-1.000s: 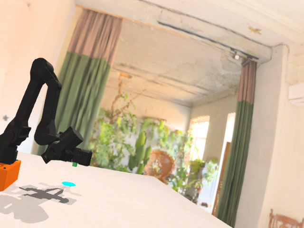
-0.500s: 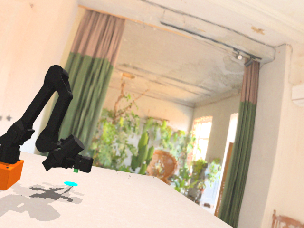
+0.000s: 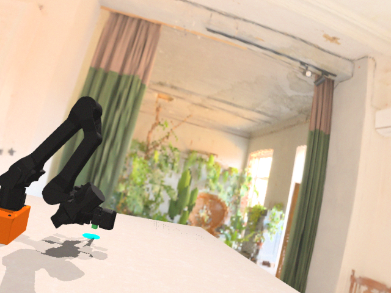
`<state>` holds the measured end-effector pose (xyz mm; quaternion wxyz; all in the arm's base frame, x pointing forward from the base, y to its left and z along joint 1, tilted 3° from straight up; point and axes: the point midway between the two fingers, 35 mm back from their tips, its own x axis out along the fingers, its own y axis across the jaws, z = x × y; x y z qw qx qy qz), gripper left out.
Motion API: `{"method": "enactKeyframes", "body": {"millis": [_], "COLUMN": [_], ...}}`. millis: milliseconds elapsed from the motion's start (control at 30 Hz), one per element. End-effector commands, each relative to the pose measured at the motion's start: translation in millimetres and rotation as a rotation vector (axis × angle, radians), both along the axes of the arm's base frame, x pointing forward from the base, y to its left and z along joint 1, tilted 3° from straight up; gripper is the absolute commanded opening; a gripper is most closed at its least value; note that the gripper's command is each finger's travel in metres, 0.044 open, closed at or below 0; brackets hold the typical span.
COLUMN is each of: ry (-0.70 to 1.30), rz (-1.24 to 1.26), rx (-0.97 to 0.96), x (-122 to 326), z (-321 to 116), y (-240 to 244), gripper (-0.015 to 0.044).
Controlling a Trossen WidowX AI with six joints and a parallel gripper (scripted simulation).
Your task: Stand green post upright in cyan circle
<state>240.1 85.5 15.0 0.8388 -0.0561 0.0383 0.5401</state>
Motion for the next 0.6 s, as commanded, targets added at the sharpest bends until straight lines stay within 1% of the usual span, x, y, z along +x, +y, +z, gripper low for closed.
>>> {"method": "enactKeyframes", "body": {"millis": [0,567], "ry": [0.007,0.004], "rz": [0.004,0.000], "rx": [0.005,0.001], "x": [-3.9,-4.1], "z": [-6.6,-28.0], "y": [1.0,1.8], "gripper": [0.0023,0.0023]}}
